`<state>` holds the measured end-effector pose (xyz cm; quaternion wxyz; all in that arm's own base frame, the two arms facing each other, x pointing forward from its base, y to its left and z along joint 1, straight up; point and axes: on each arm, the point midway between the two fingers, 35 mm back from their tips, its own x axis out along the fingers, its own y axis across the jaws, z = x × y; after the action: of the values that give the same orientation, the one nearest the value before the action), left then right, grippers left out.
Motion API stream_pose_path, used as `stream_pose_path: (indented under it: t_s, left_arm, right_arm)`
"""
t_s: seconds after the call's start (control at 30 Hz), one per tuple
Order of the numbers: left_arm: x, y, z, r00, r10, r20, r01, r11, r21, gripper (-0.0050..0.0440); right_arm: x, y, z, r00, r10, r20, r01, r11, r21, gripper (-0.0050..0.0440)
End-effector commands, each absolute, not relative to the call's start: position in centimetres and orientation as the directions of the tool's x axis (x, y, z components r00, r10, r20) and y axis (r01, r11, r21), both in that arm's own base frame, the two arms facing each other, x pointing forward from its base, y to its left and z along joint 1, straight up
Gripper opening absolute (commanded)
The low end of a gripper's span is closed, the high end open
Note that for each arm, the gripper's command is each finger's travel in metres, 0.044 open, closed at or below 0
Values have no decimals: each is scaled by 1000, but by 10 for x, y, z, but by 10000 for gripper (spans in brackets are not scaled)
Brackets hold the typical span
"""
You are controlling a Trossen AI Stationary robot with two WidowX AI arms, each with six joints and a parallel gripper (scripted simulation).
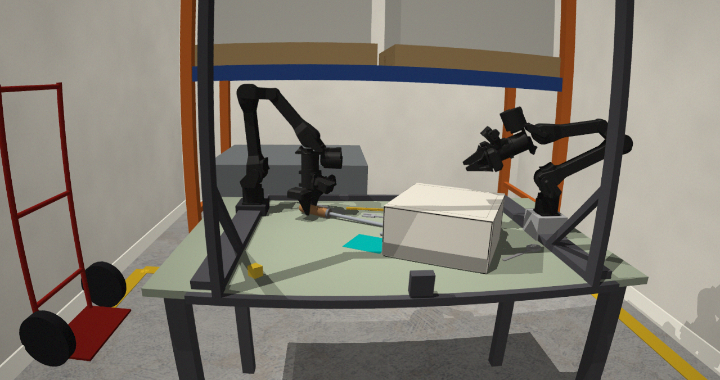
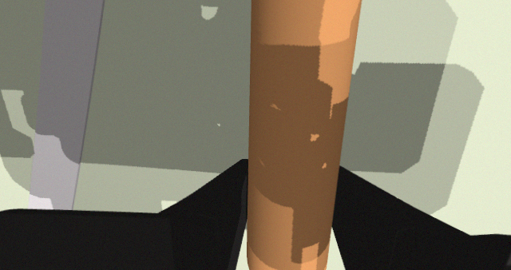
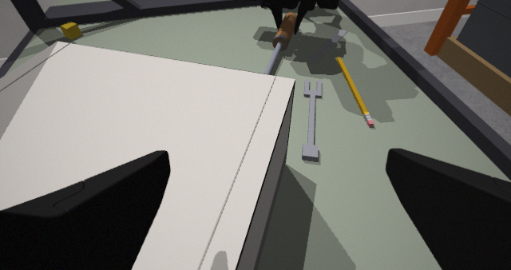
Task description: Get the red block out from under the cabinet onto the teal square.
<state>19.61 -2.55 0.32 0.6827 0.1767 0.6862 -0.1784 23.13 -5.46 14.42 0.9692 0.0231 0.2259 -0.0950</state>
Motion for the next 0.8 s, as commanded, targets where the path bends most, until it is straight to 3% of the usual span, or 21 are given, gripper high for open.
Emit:
stream_pose_path:
  t_s: [0.0,0.77]
  left_arm:
    - [205,-25,8,18,-2,-1000,477,879,7,113]
    - [238,-43,14,19,-3,-1000,479,878,6,113]
  right_arm:
    - [232,-56,151,887,-178,-426,196,981,-1,440]
    - [232,-56,151,887,-178,-426,196,981,-1,440]
